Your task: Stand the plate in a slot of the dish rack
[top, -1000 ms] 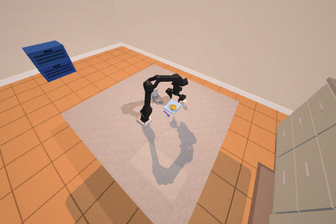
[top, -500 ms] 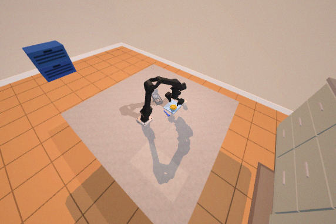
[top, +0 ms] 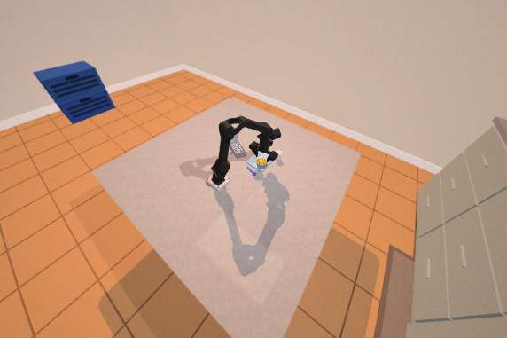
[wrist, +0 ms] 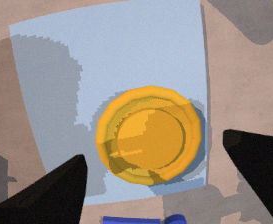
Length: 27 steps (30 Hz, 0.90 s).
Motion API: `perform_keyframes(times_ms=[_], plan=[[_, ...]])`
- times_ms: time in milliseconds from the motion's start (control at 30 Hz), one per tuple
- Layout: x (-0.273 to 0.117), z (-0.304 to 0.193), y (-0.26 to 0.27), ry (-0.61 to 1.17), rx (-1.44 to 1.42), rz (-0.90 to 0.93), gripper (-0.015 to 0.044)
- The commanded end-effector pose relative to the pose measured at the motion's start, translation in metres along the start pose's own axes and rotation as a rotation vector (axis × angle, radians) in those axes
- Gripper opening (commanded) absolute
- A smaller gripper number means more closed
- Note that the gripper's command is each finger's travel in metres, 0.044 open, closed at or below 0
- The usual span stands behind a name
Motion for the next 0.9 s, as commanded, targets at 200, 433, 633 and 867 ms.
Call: perform_keyframes(times_ms=[200,433,633,867], plan=[[0.019,-0.002,0.001,0.008,0.001,0.008,0.04],[0.029,-0.002,0.001,0.008,0.001,0.008,0.04],[0.029,-0.002,0.001,0.008,0.001,0.008,0.0387],[0.029,-0.002,0.001,0.008,0.001,0.008,0.036]])
Point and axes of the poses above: the point midway between the two fingers, 35 mm back from their tips, its own x axis out along the fingers, its own y axis across the jaws, z = x × y, the point moved 2 cm from there along -x, back along the fingers, and after that the axes turned 2 degrees about x, right-handed, at the moved point
